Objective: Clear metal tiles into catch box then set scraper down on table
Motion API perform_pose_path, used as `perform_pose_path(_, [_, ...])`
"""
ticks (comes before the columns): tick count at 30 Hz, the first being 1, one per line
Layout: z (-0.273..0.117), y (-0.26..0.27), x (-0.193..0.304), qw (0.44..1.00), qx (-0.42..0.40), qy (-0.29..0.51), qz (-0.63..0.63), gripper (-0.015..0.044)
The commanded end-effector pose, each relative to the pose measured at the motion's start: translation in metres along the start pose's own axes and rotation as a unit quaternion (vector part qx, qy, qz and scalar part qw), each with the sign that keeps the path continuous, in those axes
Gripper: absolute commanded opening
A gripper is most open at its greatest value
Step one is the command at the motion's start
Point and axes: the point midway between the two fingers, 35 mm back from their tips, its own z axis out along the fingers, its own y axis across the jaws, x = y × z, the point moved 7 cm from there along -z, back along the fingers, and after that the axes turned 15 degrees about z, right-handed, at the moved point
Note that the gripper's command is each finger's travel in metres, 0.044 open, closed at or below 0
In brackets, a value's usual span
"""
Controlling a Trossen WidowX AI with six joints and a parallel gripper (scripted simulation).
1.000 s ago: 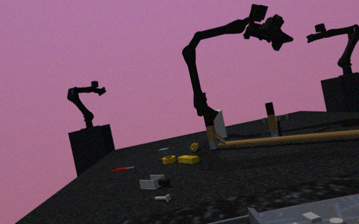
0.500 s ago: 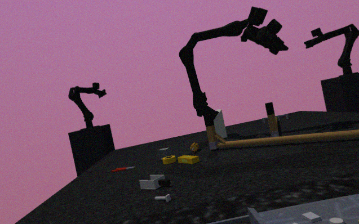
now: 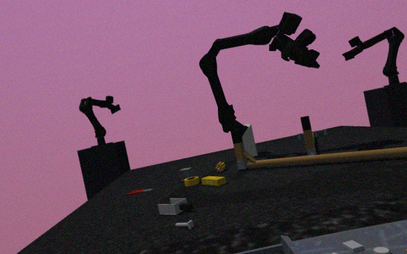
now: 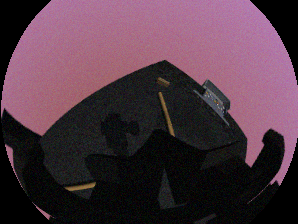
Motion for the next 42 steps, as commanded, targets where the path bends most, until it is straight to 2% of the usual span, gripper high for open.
perform_pose_path(1, [0.005, -0.011, 0.008, 1.0, 0.009, 0.017, 0.02, 0.0])
perform_pose_path(42, [0.04, -0.109, 0.076, 0.957, 0.103, 0.155, 0.221, 0.0])
